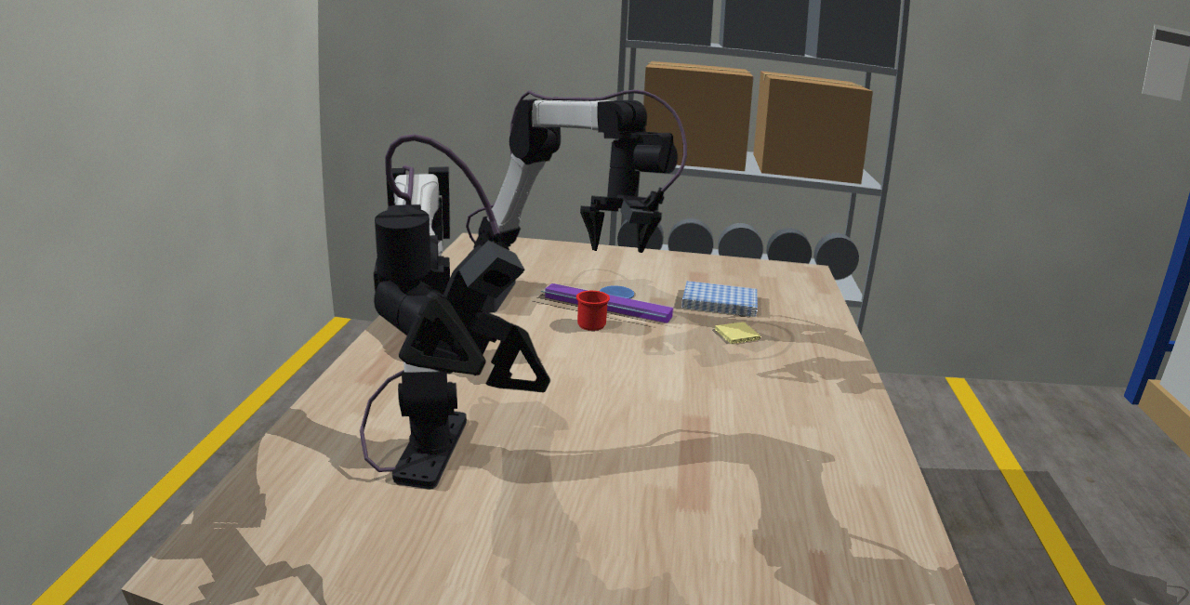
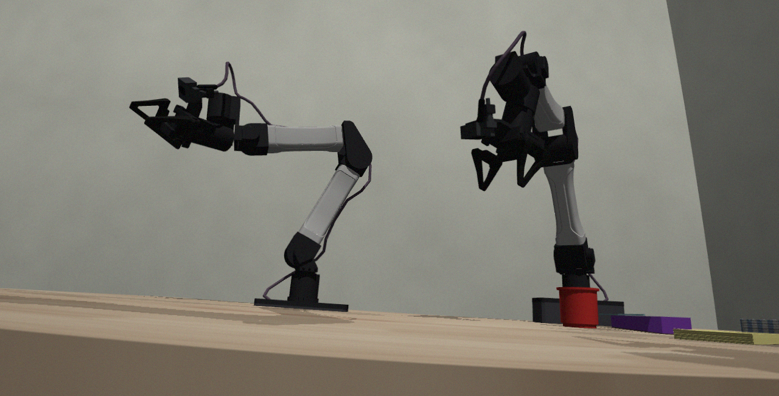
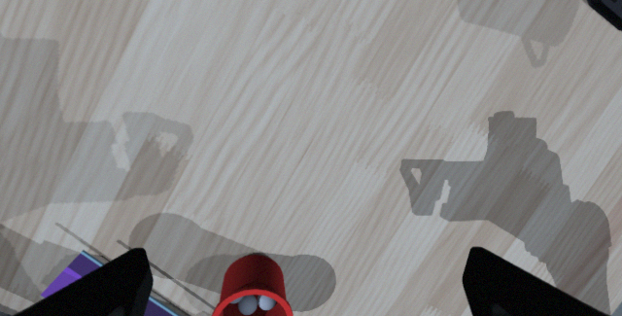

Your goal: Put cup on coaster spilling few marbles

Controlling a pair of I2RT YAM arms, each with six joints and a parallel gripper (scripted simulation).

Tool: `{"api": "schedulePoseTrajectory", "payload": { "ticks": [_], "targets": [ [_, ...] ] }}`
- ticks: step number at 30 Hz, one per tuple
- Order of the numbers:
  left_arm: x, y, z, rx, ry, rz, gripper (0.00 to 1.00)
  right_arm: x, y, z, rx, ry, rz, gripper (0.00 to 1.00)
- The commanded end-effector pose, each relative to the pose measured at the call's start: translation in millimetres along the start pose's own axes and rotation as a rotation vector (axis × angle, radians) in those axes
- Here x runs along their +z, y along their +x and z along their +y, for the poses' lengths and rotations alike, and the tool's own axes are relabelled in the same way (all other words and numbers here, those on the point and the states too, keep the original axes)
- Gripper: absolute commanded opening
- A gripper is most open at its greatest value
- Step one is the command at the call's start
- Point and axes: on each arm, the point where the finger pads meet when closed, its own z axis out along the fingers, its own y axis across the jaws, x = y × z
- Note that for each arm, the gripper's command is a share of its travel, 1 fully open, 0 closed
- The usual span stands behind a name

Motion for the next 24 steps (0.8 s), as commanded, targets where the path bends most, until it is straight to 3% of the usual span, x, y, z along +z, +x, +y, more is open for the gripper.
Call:
{"api": "schedulePoseTrajectory", "payload": {
  "ticks": [1,18,24],
  "targets": [
    [-6,-3,-1,0.007,-0.007,-0.02,1.0,-2,-6,-3,-0.01,0.008,-0.013,1.0],
    [-6,-3,-1,0.007,-0.007,-0.02,1.0,-2,-6,-3,-0.01,0.008,-0.013,1.0],
    [-10,-4,17,-0.043,-0.1,-0.047,0.99,1,-6,13,0.033,-0.018,0.002,1.0]
  ]
}}
